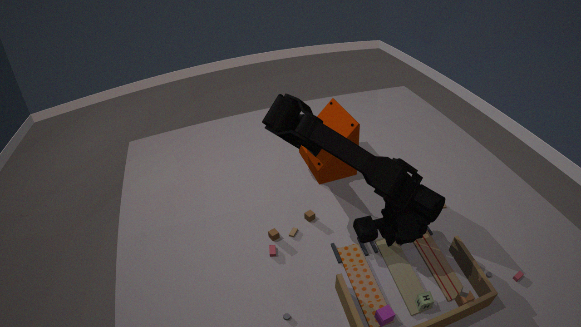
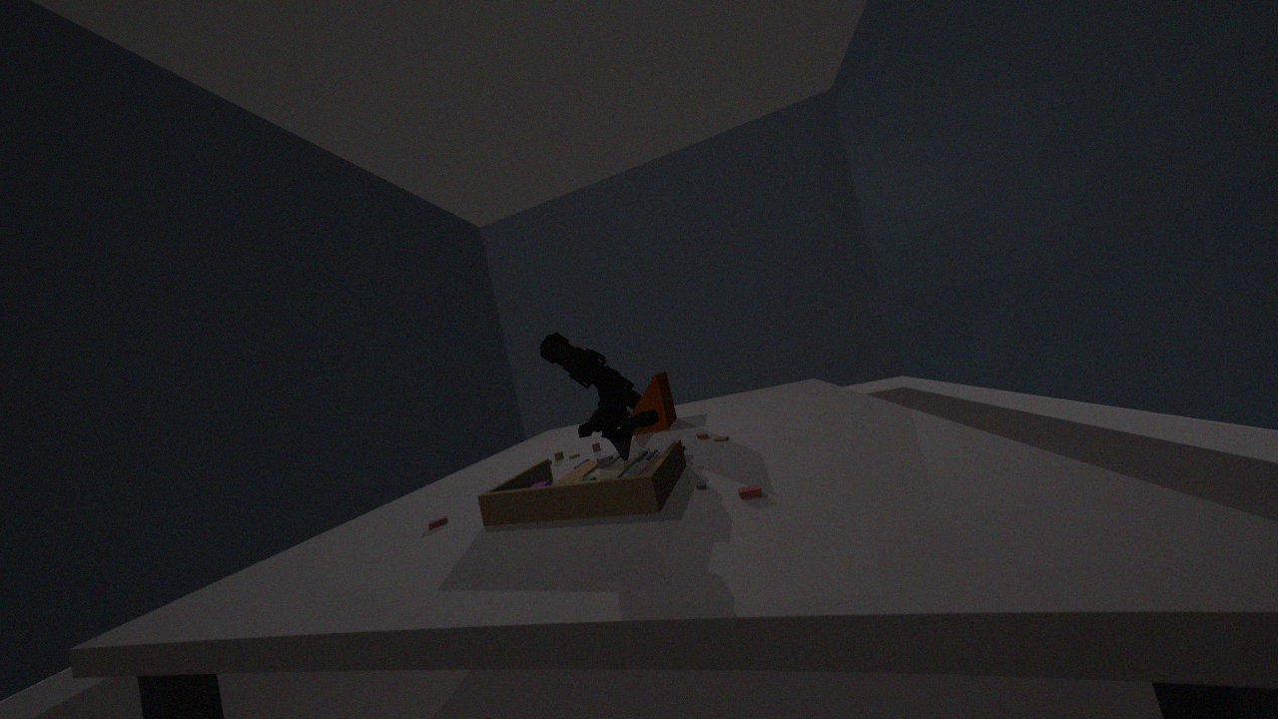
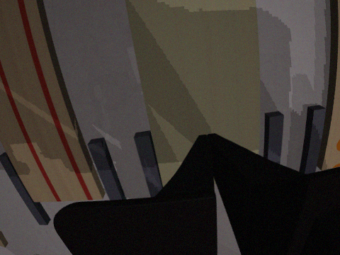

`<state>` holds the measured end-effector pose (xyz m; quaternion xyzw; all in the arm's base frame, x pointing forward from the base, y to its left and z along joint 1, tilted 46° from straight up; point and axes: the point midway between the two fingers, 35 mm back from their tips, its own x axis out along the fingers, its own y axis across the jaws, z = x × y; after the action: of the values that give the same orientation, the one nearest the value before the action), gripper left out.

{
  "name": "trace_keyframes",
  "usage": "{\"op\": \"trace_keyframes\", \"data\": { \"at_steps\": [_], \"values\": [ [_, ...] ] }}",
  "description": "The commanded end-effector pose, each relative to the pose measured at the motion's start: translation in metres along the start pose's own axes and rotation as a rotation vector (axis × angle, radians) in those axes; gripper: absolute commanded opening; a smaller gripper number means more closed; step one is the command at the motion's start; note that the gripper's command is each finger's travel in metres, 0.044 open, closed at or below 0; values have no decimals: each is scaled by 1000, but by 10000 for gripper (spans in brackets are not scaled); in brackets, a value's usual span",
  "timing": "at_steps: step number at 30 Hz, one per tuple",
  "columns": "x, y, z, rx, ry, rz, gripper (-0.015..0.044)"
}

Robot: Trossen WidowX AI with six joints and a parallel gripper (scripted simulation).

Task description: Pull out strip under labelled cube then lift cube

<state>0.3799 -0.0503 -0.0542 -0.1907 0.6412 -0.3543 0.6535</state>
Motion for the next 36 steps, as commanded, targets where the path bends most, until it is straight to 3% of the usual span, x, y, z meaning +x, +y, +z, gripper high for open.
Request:
{"op": "trace_keyframes", "data": {
  "at_steps": [1,36],
  "values": [
    [3,-1,0,-4,2,-5,0],
    [5,0,-43,-6,4,-5,0]
  ]
}}
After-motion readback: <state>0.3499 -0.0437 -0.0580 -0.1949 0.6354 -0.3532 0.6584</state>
